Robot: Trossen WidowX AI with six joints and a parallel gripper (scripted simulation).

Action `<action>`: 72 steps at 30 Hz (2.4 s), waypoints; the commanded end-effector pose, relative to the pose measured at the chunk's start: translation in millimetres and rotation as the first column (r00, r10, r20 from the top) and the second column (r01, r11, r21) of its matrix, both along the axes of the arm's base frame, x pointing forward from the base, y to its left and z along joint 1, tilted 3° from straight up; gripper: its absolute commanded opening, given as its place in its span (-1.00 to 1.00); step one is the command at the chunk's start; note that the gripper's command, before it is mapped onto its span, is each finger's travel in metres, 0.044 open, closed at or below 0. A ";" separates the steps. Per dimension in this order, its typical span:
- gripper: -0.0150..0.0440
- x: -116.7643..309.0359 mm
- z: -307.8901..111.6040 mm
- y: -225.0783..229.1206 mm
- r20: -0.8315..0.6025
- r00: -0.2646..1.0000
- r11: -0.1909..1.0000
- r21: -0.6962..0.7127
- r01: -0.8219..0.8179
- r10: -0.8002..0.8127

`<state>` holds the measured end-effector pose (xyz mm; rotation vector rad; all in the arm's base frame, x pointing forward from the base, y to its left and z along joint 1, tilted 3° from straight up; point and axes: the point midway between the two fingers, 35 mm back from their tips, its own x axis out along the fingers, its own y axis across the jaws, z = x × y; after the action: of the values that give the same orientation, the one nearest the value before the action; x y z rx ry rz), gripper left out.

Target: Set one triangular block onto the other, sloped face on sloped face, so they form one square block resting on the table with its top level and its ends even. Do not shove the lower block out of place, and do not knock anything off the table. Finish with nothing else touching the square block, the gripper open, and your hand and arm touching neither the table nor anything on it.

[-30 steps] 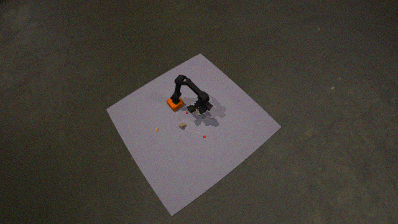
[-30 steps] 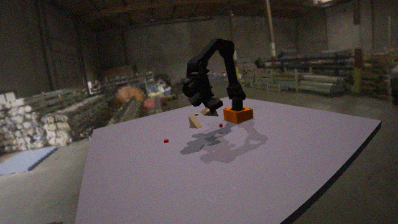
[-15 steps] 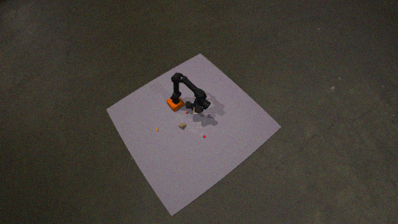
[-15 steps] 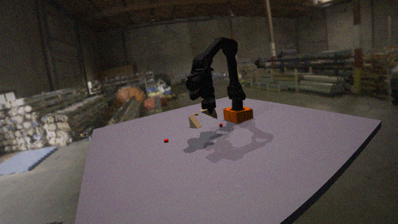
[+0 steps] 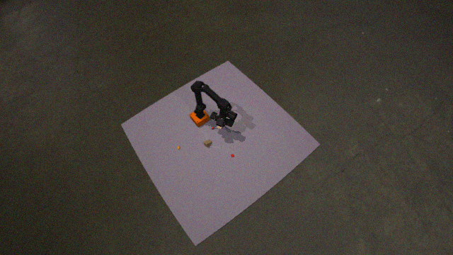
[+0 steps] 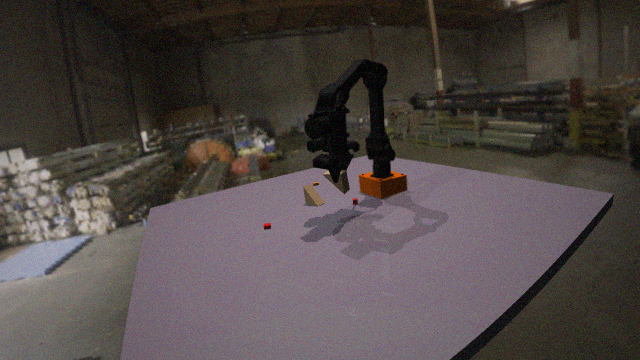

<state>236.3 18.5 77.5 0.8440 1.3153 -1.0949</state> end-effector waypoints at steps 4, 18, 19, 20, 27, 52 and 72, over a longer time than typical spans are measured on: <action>-0.49 -2.2 1.1 -0.9 0.103 0.969 0.975 0.009 0.223 -0.223; -0.49 -1.0 11.3 -18.5 0.105 0.968 0.974 0.009 0.228 -0.228; -0.49 -0.9 13.5 -22.5 0.105 0.968 0.974 0.009 0.228 -0.228; -0.49 -1.0 15.8 -26.5 0.105 0.968 0.974 0.009 0.228 -0.228; -0.49 -3.9 32.0 -54.4 0.106 0.968 0.974 0.006 0.228 -0.228; -0.49 -11.1 15.9 -106.8 0.107 0.968 0.974 -0.001 0.229 -0.227; -0.49 -19.3 -46.7 -130.7 0.106 0.968 0.974 -0.004 0.229 -0.227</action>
<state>221.9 -108.2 46.2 1.0517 1.1273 -1.2170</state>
